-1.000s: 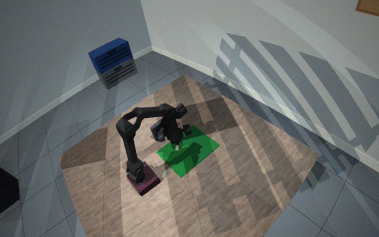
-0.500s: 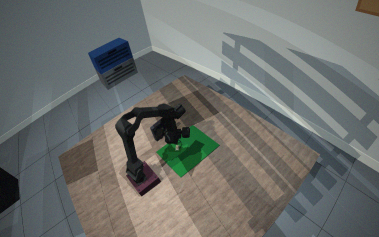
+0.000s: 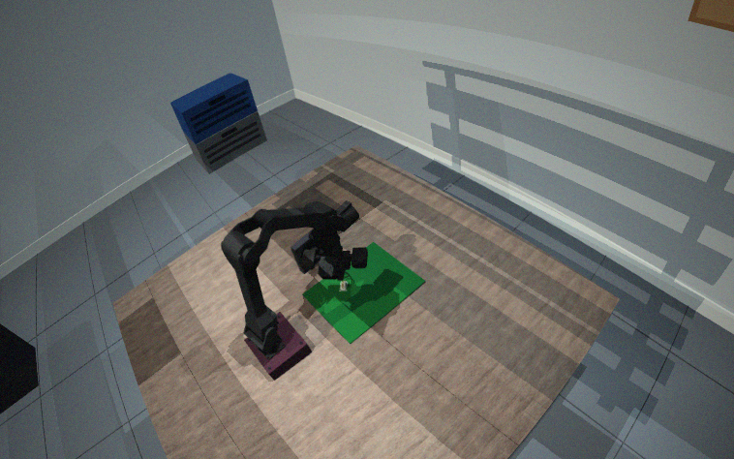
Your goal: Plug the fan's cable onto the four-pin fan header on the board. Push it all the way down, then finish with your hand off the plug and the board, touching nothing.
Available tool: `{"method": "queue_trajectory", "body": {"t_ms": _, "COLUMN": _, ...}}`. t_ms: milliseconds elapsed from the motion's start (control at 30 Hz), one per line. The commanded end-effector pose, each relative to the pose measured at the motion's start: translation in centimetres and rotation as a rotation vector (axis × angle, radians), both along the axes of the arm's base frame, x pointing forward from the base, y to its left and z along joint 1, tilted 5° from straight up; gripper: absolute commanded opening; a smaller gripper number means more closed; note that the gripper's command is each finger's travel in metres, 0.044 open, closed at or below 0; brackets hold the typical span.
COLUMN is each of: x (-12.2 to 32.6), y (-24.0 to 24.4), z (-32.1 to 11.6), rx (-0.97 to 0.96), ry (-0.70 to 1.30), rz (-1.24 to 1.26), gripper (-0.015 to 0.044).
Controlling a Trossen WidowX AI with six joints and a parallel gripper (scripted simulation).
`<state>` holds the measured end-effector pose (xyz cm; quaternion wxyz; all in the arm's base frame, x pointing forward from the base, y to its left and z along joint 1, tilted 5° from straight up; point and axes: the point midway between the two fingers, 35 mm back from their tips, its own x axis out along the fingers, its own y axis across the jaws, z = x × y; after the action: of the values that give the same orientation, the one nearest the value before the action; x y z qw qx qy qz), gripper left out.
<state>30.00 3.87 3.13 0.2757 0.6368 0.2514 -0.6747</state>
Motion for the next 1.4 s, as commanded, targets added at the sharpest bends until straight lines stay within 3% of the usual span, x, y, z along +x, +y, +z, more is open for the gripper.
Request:
{"method": "queue_trajectory", "body": {"t_ms": 0, "x": -0.2, "y": -0.1, "z": -0.1, "rx": 0.002, "ry": 0.003, "rz": 0.0, "gripper": 0.0}}
{"method": "queue_trajectory", "body": {"t_ms": 300, "x": -0.3, "y": -0.2, "z": -2.2, "rx": 0.002, "ry": 0.004, "rz": 0.007, "gripper": 0.0}}
{"method": "queue_trajectory", "body": {"t_ms": 1367, "x": -0.2, "y": -0.2, "z": -2.2, "rx": 0.003, "ry": 0.004, "rz": 0.012, "gripper": 0.0}}
